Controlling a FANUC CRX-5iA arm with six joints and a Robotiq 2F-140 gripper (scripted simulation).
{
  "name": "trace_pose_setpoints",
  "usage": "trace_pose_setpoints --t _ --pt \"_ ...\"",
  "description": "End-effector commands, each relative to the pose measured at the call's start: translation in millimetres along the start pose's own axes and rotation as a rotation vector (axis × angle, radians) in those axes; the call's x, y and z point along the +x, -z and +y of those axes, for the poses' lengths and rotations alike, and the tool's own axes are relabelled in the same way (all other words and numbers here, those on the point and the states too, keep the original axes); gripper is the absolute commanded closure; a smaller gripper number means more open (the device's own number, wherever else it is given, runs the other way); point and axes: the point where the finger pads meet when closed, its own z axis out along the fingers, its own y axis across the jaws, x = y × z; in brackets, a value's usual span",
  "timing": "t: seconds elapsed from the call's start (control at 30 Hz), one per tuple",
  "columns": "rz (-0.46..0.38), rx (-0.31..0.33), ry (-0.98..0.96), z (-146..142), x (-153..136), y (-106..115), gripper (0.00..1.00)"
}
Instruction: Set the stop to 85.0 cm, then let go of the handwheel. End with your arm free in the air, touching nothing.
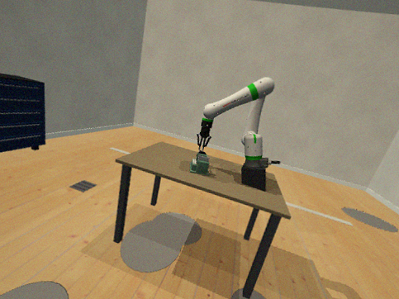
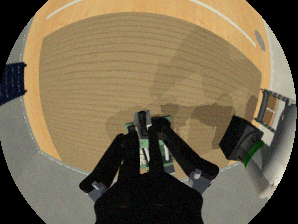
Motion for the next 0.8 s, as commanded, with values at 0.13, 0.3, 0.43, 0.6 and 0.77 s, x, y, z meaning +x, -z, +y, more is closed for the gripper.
trace_pose_setpoints --t 0.13,0.3,0.43,0.6,0.77 --pt "0.0 0.0 0.0 2.0 0.1 0.9 0.96" --pt "0.0 0.0 0.0 2.8 0.1 1.2 0.96" --pt "0.0 0.0 0.0 3.8 0.1 1.6 0.96" --pt "0.0 0.0 0.0 4.9 0.1 2.1 0.96" --pt "0.0 0.0 0.0 5.9 0.1 2.4 0.96"
